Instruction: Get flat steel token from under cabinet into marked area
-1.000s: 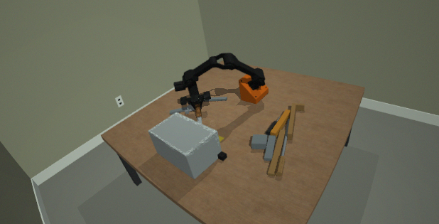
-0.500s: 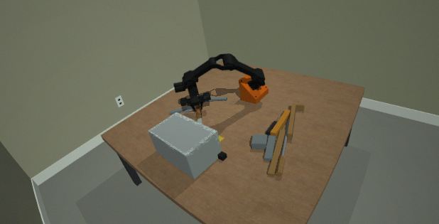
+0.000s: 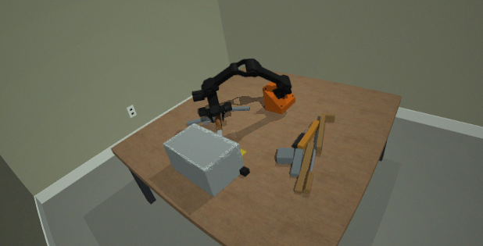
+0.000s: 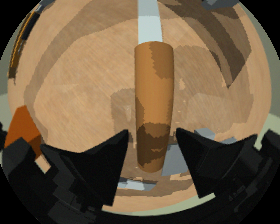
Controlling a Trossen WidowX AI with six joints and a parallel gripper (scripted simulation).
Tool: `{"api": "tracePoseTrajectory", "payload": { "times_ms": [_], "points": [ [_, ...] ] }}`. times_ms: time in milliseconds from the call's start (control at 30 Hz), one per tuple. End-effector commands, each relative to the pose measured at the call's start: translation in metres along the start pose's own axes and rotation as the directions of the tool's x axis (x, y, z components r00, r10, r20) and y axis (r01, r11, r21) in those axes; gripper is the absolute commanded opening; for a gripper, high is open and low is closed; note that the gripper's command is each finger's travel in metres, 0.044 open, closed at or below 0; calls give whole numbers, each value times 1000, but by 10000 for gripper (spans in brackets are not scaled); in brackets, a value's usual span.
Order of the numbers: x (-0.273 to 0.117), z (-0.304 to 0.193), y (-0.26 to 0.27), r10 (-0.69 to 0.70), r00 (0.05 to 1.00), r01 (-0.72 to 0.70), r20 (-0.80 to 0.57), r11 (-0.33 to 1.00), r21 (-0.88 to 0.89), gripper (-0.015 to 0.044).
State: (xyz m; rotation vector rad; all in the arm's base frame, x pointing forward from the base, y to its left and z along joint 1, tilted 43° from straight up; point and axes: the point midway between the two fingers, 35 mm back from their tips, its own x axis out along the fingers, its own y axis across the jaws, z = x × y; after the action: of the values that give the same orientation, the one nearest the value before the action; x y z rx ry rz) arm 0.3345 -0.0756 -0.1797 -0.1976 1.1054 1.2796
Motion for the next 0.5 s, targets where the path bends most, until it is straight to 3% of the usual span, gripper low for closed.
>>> {"api": "tracePoseTrajectory", "payload": {
  "times_ms": [0, 33, 167, 467],
  "points": [
    [2, 1, 1, 0, 1000, 0, 4, 1000, 7, 270],
    [3, 1, 2, 0, 1000, 0, 4, 1000, 9, 270],
    [1, 0, 0, -1, 1000, 1, 0, 1000, 1, 165],
    [1, 0, 0, -1, 1000, 1, 0, 1000, 1, 105]
  ]
}}
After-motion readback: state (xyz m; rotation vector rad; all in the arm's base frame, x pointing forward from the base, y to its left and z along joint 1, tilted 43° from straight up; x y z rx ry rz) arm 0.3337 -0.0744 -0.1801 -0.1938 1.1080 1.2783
